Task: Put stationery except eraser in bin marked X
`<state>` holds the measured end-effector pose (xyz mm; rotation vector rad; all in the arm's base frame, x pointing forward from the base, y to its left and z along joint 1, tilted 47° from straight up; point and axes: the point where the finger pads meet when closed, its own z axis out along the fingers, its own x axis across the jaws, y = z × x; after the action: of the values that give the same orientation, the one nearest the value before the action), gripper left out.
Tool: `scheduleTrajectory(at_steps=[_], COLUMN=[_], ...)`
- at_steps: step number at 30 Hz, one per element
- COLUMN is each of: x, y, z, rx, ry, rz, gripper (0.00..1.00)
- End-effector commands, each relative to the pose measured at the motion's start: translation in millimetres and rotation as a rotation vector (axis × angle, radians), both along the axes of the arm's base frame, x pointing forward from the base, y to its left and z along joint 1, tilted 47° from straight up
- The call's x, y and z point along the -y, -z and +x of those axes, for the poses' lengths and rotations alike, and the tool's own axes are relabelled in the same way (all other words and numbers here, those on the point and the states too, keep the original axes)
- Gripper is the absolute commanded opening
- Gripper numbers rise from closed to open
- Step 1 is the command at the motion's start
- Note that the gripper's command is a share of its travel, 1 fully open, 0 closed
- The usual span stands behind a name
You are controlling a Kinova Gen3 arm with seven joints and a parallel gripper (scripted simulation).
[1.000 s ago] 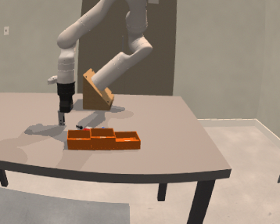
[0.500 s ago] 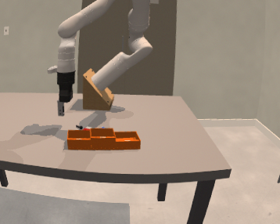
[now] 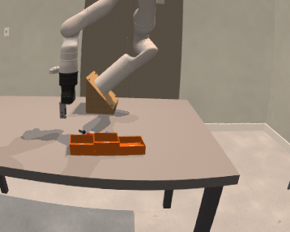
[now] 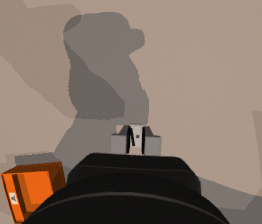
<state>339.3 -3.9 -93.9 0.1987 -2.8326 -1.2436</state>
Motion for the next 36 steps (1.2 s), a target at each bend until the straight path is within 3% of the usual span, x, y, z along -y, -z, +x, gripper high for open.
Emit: scheduleTrajectory(at_steps=[1, 5, 28, 35, 36], x=[7, 9, -76, -90, -91], y=[-5.0, -7.9, -87.5, -101.4, -101.8], z=[0.8, 0.6, 63.0, 72.4, 75.7], rx=[-0.001, 0.005, 0.003, 0.002, 0.054], ry=[0.000, -0.007, 0.003, -0.001, -0.050], rz=[-0.003, -0.001, 0.006, 0.005, -0.003], gripper=[0.32, 0.32, 0.32, 0.32, 0.32])
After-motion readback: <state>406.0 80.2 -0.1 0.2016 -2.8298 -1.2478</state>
